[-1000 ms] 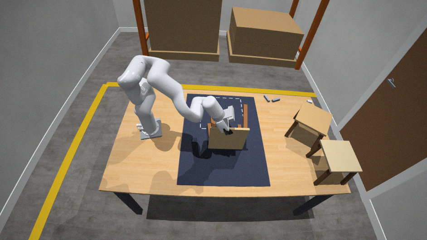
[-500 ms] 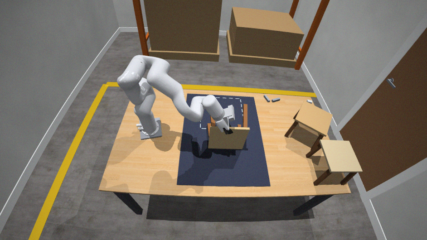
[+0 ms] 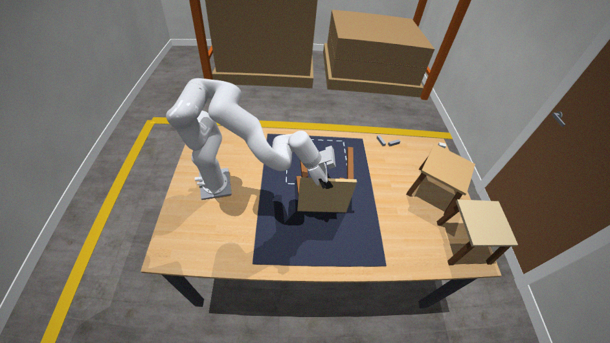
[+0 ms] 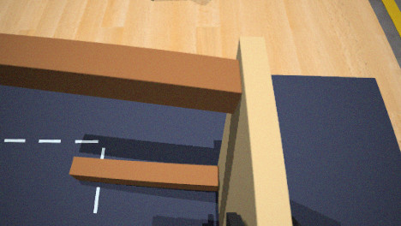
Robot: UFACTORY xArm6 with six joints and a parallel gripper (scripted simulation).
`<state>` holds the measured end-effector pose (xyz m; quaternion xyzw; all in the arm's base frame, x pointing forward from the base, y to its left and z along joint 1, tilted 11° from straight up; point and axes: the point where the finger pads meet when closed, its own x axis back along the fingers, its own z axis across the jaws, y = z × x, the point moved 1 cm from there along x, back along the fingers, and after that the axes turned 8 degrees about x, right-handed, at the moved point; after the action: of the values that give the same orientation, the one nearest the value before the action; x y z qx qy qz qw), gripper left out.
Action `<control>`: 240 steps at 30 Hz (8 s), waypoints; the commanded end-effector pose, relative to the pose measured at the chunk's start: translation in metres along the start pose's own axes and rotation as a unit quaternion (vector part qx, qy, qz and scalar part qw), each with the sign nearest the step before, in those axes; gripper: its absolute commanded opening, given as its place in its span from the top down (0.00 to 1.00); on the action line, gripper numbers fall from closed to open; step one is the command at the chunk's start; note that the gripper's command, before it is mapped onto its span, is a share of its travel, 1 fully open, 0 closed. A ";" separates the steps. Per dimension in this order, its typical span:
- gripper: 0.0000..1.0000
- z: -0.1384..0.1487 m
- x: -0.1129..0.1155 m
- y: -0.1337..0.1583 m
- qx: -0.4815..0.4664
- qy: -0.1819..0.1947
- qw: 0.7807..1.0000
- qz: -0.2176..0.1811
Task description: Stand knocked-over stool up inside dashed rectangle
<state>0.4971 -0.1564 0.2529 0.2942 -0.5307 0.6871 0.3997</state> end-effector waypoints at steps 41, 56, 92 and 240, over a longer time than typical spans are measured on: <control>0.79 -0.110 0.053 -0.048 0.108 0.188 0.976 -0.025; 0.79 -0.170 0.061 -0.061 0.157 0.272 0.949 -0.037; 0.79 -0.308 0.038 -0.067 0.263 0.455 0.849 -0.063; 0.79 -0.414 -0.025 -0.047 0.346 0.598 0.719 -0.084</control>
<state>0.5576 0.2411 0.1440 -0.0153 0.1216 0.8195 0.5598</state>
